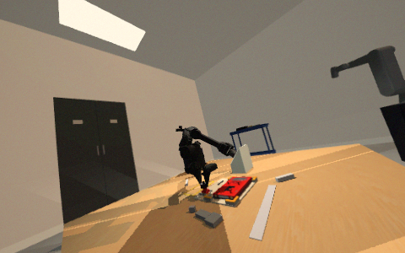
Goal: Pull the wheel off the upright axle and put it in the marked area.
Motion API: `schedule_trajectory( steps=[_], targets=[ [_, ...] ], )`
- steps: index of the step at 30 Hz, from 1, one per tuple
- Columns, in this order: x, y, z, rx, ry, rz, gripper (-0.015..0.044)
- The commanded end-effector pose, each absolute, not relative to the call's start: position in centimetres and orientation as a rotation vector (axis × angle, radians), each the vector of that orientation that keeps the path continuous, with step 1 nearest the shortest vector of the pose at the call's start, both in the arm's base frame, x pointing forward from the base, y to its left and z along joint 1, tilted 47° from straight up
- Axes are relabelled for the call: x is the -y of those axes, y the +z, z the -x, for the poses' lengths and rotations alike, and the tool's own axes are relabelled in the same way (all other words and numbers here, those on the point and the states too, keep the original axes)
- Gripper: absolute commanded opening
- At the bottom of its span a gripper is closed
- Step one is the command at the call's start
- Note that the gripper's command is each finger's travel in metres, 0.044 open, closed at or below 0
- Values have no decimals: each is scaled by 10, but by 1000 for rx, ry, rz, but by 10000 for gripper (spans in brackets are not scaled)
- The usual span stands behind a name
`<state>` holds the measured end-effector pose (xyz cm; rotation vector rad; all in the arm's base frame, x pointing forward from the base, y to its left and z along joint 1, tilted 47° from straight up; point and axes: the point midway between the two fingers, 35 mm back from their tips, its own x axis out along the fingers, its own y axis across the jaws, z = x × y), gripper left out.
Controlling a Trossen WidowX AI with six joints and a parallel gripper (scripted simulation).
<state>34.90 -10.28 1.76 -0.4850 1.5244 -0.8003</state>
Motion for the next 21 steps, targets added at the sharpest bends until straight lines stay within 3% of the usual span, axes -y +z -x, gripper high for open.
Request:
schedule_trajectory(
  steps=[1, 21],
  targets=[
    [97, 21, -350, -1522, -794, 492, 0],
    [92, 26, -351, -1521, -792, 494, 0]
  ],
)
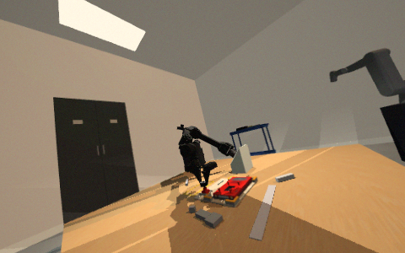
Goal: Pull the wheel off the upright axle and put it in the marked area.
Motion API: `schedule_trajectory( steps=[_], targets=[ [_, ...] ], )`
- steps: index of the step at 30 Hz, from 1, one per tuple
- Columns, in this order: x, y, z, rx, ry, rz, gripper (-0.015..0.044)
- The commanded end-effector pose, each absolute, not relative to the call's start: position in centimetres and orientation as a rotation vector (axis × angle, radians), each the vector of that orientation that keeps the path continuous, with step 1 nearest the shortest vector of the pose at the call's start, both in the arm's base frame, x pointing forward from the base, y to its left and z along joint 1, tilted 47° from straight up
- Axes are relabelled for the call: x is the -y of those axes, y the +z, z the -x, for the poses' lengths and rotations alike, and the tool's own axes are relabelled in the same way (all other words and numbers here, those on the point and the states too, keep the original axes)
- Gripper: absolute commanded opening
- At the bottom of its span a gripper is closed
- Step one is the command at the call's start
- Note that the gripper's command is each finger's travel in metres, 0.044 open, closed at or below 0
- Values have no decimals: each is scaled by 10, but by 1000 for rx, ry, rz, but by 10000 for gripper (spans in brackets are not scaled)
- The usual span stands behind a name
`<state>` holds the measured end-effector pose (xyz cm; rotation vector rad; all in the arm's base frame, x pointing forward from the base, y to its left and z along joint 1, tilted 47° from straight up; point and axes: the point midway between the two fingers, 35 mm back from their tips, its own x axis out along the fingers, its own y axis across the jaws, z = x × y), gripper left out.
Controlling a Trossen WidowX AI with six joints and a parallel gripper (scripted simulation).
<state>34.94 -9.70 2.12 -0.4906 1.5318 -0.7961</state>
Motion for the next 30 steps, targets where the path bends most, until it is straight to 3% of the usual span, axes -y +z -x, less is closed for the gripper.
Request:
schedule_trajectory(
  steps=[1, 30],
  targets=[
    [92, 26, -351, -1521, -792, 494, 0],
    [85, 32, -352, -1521, -791, 497, 0]
  ],
)
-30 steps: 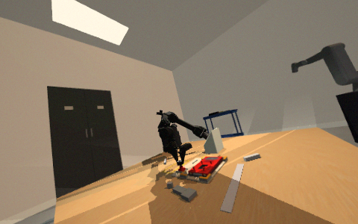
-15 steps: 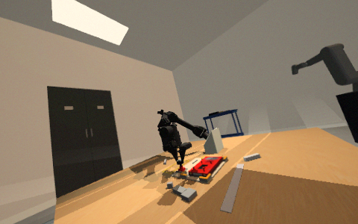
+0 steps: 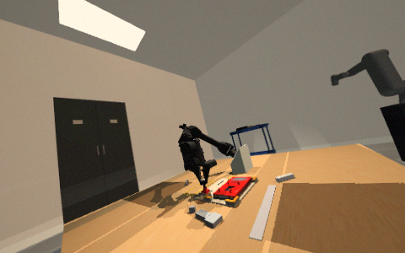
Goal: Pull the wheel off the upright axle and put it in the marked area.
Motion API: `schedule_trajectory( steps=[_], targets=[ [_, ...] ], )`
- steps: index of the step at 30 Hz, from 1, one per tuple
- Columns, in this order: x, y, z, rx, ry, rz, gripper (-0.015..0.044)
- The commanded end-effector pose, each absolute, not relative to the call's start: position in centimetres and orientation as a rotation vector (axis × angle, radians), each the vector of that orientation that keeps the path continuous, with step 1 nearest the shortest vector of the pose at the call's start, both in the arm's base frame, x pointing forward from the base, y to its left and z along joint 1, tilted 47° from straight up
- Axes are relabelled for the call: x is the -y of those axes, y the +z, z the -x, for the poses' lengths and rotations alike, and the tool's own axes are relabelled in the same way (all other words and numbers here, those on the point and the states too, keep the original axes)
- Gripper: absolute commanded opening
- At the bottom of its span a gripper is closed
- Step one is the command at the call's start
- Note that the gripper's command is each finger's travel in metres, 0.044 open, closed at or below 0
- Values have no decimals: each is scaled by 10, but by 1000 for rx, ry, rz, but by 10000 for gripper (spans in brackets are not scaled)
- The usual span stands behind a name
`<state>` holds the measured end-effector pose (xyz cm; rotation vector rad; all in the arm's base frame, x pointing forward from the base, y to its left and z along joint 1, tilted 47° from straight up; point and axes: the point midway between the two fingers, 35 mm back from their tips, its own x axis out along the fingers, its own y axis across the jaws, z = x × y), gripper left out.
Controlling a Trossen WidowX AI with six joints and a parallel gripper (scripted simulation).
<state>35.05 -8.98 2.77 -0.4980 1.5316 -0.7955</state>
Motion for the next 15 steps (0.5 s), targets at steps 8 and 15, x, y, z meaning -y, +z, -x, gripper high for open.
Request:
schedule_trajectory(
  steps=[8, 15],
  targets=[
    [83, 34, -352, -1521, -791, 498, 0],
    [81, 36, -352, -1520, -790, 499, 0]
  ],
)
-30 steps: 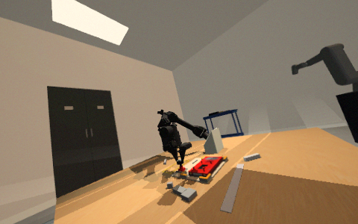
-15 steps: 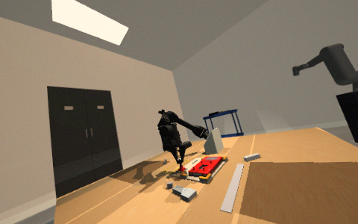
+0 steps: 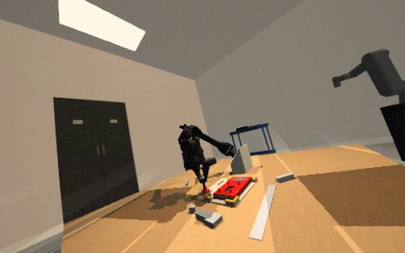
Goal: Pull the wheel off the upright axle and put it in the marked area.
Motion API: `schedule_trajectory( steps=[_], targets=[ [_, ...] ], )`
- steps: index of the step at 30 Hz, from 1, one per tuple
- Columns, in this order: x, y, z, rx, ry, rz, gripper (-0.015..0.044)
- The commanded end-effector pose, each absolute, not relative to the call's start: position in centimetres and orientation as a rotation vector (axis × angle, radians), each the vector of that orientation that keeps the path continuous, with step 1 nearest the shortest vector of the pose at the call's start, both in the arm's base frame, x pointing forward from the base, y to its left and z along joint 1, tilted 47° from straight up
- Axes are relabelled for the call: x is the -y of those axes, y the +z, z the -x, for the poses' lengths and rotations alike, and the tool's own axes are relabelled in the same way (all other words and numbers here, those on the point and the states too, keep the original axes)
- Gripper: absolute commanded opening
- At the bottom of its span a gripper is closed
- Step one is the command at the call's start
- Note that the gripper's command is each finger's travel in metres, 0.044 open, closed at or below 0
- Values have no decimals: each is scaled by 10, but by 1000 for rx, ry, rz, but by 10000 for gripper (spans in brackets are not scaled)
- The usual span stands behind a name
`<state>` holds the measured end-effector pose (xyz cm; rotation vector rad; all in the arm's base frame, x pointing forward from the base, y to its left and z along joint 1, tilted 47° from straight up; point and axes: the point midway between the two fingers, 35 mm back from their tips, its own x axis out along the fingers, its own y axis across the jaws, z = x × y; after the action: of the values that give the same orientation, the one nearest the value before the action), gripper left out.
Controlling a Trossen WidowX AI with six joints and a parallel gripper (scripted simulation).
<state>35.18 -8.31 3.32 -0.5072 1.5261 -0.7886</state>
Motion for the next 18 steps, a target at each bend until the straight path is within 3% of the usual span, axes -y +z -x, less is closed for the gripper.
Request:
schedule_trajectory(
  steps=[1, 18],
  targets=[
    [81, 36, -352, -1520, -790, 499, 0],
    [64, 52, -355, -1520, -789, 500, 0]
  ],
)
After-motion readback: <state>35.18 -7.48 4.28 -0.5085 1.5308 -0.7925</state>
